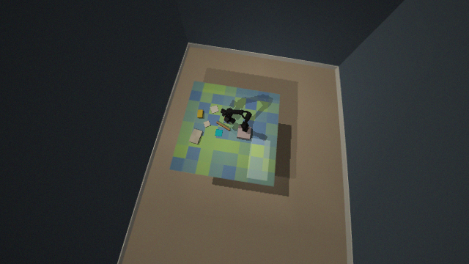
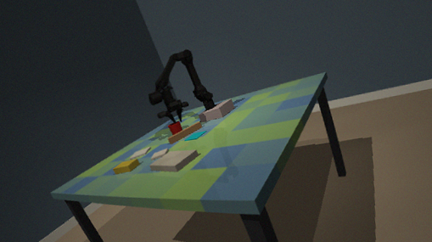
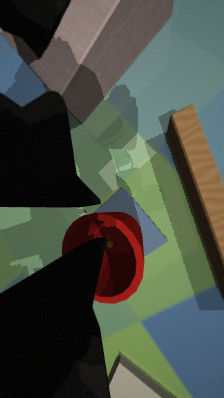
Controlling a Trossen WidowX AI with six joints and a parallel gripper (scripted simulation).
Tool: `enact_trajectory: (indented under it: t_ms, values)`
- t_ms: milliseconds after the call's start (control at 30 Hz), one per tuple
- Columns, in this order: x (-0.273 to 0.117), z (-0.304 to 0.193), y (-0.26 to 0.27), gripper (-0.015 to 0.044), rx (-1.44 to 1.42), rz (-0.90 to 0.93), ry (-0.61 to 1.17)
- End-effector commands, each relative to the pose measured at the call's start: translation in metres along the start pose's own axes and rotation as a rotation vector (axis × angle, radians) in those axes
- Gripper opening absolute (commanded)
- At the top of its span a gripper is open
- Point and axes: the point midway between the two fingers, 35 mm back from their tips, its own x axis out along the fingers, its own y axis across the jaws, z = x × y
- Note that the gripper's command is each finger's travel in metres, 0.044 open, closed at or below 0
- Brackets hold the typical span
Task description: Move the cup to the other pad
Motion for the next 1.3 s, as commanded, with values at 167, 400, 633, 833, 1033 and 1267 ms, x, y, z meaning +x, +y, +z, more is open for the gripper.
enact_trajectory:
  t_ms: [167, 400, 633, 833, 1033, 1267]
  values:
    - [0.015, -0.001, 0.002, 0.0148, -0.003, 0.007, 0.006]
    - [0.026, -0.001, 0.003, 0.0148, -0.003, 0.007, 0.006]
    - [0.030, -0.001, 0.003, 0.0148, -0.003, 0.007, 0.006]
    - [0.028, 0.000, 0.003, 0.0049, 0.000, 0.005, 0.001]
    - [0.028, 0.000, 0.003, 0.0009, 0.000, 0.005, 0.001]
    - [0.023, 0.000, 0.002, 0.0000, -0.001, 0.005, 0.002]
